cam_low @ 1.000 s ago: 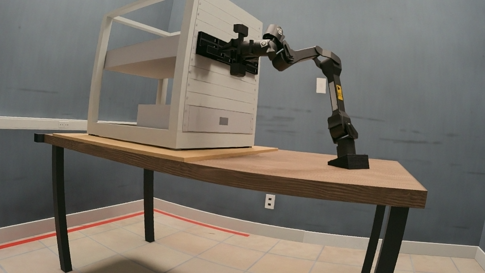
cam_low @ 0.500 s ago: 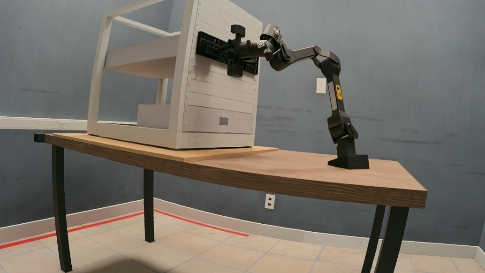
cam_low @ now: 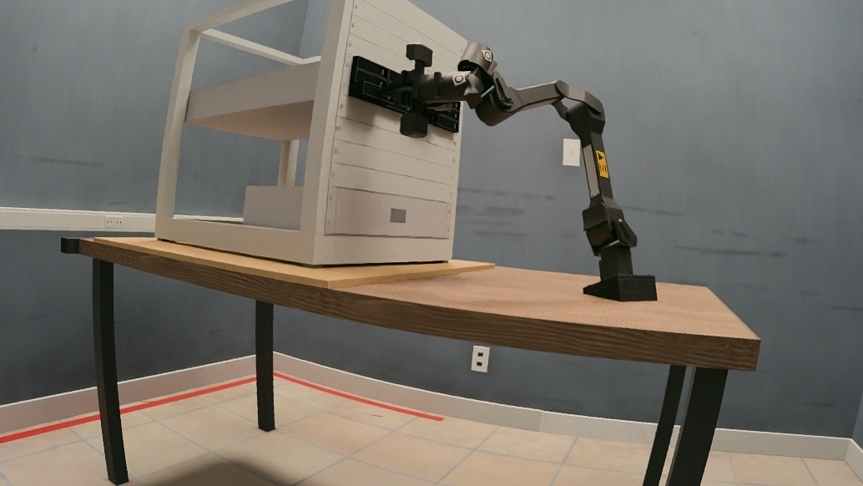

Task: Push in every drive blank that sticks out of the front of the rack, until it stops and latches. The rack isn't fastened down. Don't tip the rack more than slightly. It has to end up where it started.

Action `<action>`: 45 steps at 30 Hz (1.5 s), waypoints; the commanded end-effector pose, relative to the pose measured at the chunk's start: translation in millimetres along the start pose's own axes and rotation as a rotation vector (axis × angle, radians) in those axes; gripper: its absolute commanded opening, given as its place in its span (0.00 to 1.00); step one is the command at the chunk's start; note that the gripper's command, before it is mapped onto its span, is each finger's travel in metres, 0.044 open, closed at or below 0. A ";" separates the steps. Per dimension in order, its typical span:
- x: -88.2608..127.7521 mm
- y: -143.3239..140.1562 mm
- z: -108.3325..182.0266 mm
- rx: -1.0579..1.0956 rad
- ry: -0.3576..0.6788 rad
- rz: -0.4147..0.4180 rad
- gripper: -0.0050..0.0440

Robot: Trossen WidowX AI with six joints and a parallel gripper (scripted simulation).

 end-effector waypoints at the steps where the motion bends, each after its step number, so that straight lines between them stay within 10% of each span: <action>1: -2.8 8.6 -0.1 -0.019 0.000 -0.015 0.00; 45: -18.8 9.5 -0.4 -0.019 0.000 -0.015 0.00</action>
Point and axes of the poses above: the point midway between the two fingers, 35 mm back from their tips, its own x axis back along the fingers, its own y axis across the jaws, z = x × y, the point moved 2 cm from there along x, back along the fingers, and after that the axes turned 15 degrees about -x, right-handed, at the moved point
